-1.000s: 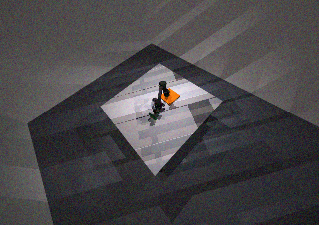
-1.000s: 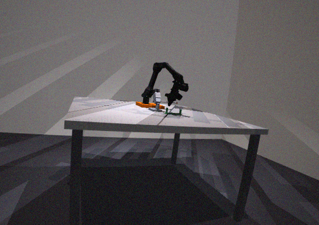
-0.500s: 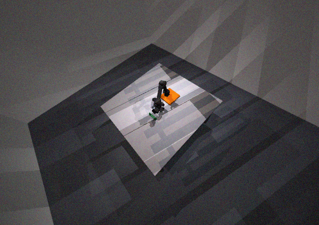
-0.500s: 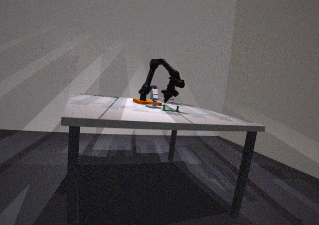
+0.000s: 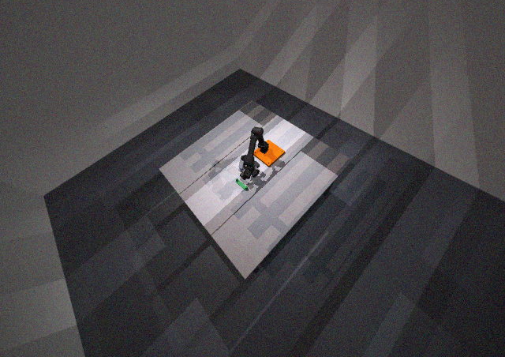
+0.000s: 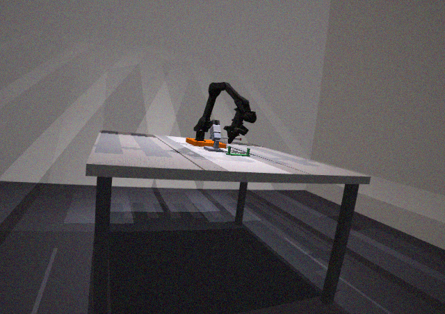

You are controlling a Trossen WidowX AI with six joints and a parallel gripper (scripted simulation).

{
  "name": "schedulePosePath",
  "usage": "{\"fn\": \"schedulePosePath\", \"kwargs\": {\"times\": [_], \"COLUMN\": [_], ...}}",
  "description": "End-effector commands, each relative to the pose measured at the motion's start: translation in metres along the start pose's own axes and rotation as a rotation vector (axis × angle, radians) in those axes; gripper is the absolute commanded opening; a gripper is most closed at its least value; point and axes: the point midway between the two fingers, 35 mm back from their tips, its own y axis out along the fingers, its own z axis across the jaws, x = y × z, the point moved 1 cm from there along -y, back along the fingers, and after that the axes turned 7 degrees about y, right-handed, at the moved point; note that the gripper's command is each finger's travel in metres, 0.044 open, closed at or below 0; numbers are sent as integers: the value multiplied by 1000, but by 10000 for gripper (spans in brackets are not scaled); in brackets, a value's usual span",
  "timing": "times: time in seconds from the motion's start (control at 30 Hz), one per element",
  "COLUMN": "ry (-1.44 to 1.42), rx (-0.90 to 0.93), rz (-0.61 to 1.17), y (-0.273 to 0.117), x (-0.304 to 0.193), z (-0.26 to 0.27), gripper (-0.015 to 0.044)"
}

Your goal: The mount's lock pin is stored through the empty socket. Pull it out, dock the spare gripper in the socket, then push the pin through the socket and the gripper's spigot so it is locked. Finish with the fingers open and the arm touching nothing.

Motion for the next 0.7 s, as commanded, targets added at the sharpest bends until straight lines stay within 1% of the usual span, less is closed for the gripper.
{"fn": "schedulePosePath", "kwargs": {"times": [0.0,0.67], "ry": [-3,-4], "rx": [-1,2], "rz": [0,0], "y": [1,4], "x": [-3,-15], "z": [-1,-2], "gripper": [0,0]}}
